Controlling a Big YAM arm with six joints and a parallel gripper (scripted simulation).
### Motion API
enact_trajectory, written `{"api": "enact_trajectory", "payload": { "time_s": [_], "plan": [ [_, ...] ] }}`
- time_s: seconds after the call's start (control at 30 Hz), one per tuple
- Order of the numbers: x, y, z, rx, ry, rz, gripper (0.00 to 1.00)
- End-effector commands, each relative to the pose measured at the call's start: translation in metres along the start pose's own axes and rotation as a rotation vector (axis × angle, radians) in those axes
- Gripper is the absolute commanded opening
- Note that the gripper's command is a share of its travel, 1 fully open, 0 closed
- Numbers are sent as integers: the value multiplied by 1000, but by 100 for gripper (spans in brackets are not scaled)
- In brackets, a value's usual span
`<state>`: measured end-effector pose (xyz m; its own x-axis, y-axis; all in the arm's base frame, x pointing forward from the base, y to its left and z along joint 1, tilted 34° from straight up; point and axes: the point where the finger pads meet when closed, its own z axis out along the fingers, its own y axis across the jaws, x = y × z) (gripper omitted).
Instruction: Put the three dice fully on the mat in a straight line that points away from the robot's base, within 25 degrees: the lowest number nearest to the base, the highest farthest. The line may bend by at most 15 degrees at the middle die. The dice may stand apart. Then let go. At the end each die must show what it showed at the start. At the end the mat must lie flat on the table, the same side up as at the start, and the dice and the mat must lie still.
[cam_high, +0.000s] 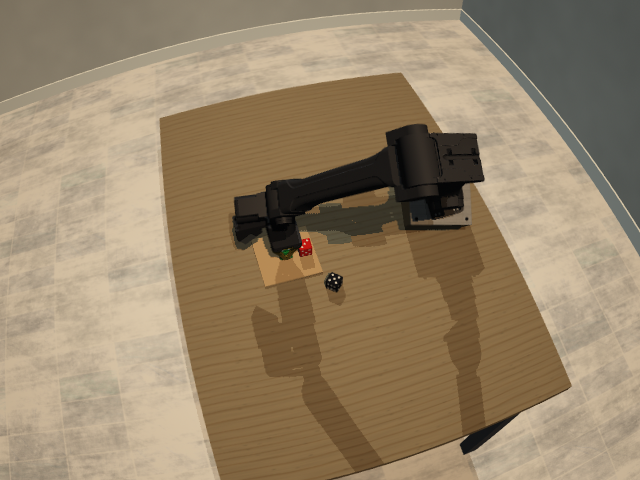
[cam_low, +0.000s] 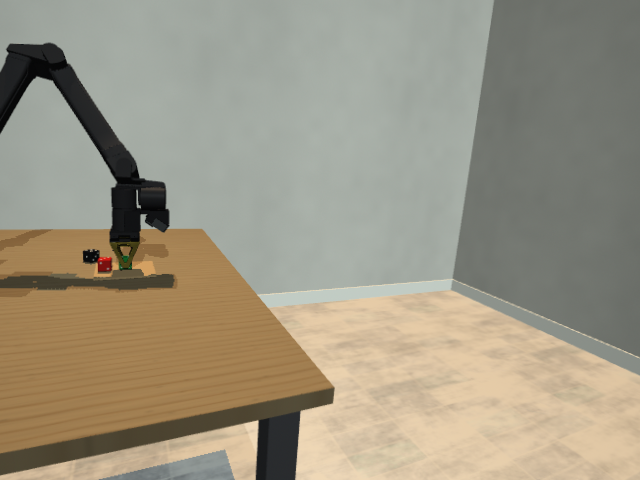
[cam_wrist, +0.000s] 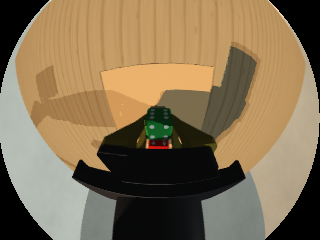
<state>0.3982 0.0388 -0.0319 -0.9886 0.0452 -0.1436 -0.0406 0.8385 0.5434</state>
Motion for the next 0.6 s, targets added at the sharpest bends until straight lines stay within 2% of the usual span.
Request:
{"api": "enact_trajectory", "payload": {
  "time_s": [0.0, 0.57],
  "plan": [
    [-1, 5, -2, 4, -11, -7, 26],
    [-5, 6, -4, 5, -17, -13, 26]
  ]
}}
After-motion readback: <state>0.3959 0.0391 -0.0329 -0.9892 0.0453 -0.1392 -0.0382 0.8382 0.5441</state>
